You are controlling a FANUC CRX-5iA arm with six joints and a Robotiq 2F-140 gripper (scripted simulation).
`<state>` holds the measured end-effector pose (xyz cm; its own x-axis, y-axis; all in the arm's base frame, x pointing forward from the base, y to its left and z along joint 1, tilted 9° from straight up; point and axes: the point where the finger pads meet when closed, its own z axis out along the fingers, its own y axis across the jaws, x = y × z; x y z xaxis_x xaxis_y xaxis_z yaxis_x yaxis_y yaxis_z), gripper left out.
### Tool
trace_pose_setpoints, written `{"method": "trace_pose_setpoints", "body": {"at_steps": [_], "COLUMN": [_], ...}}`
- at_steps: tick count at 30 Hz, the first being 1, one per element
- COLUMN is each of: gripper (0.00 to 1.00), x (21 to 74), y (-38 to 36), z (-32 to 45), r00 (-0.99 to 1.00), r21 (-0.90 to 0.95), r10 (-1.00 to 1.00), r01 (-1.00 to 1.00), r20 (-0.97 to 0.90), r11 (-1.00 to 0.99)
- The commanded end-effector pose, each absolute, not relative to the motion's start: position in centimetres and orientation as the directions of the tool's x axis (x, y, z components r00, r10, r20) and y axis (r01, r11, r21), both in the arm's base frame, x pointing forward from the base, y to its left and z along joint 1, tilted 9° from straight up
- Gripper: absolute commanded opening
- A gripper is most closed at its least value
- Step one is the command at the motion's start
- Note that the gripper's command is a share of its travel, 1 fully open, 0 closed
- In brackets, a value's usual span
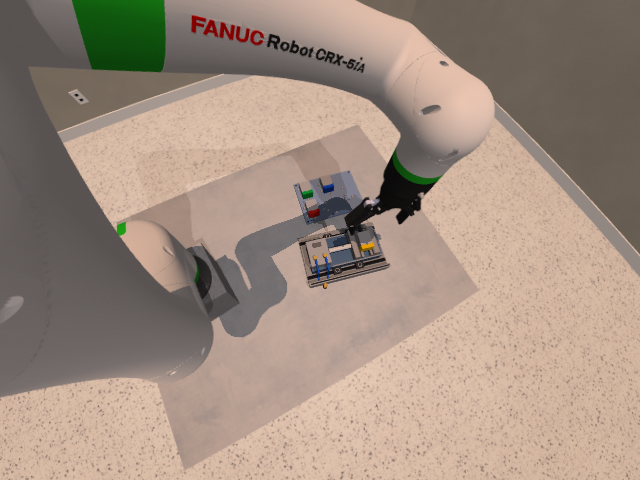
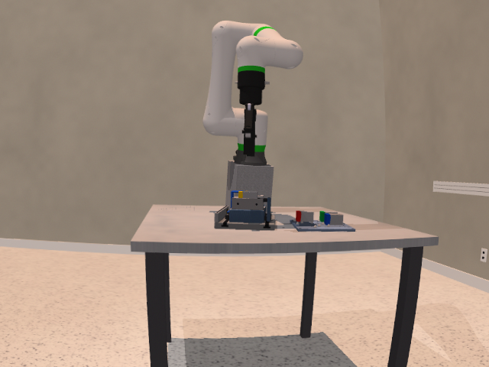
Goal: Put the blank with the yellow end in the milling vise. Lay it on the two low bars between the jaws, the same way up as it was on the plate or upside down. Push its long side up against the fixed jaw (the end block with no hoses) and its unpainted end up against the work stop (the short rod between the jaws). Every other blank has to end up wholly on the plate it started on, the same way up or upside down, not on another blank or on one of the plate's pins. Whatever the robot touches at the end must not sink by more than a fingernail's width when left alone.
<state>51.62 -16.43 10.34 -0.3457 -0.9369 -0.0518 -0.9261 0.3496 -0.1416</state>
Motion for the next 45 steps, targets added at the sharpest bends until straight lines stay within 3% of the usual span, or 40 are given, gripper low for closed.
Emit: {"method": "trace_pose_setpoints", "body": {"at_steps": [1, 45], "gripper": [1.00, 1.00], "x": [51.67, 51.83], "y": [-16.46, -16.45], "z": [10.39, 9.42], "r00": [-0.346, -0.345], "r21": [-0.143, -0.144], "r10": [-0.937, -0.937], "r01": [-0.926, -0.926], "r20": [-0.052, -0.052], "r11": [0.349, 0.349]}}
